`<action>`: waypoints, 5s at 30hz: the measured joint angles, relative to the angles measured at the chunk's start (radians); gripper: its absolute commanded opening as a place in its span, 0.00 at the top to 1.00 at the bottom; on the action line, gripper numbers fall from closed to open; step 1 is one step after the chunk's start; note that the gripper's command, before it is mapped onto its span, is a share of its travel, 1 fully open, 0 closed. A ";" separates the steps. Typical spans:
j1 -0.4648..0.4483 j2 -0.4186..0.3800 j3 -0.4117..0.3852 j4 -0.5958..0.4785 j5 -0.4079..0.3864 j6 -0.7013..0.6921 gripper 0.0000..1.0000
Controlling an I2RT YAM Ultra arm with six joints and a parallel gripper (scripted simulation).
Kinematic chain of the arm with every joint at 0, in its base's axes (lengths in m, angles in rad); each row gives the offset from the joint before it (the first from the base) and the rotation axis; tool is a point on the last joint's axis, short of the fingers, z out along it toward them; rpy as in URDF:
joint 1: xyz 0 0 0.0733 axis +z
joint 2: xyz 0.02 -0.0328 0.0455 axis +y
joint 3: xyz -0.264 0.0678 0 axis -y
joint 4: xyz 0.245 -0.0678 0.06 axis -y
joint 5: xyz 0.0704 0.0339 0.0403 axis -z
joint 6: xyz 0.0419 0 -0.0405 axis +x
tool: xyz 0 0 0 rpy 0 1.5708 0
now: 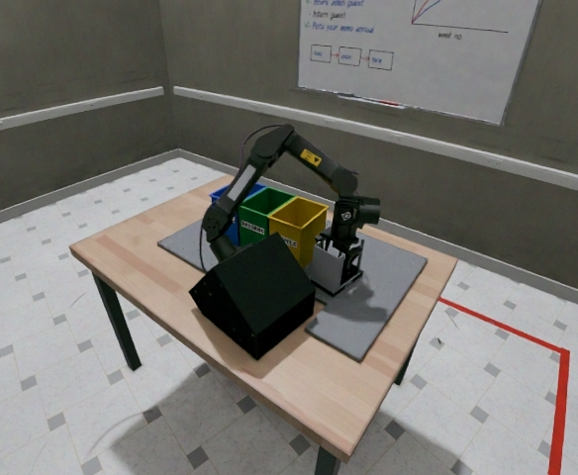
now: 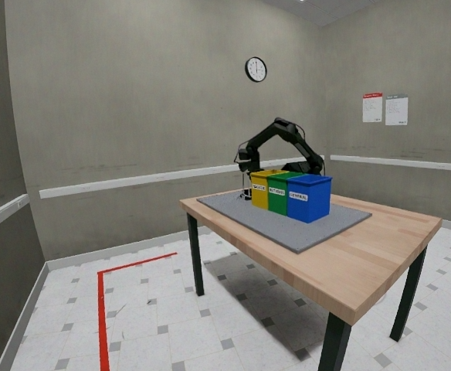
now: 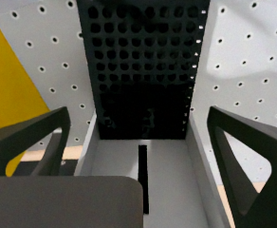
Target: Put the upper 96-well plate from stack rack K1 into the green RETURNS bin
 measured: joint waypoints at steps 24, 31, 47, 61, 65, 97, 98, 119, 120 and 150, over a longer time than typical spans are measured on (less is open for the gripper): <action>0.063 0.037 -0.067 0.140 -0.039 0.061 0.00; 0.082 0.045 -0.076 0.175 -0.048 0.076 0.00; 0.084 0.048 -0.086 0.205 -0.055 0.090 0.00; 0.085 0.048 -0.086 0.207 -0.055 0.090 1.00; 0.085 0.048 -0.085 0.207 -0.055 0.091 1.00; 0.085 0.048 -0.085 0.207 -0.055 0.091 1.00; 0.085 0.048 -0.085 0.207 -0.055 0.090 1.00; 0.039 0.021 -0.042 0.101 -0.024 0.040 1.00; 0.036 0.019 -0.039 0.095 -0.023 0.037 1.00; -0.036 -0.015 0.059 -0.078 0.021 -0.035 1.00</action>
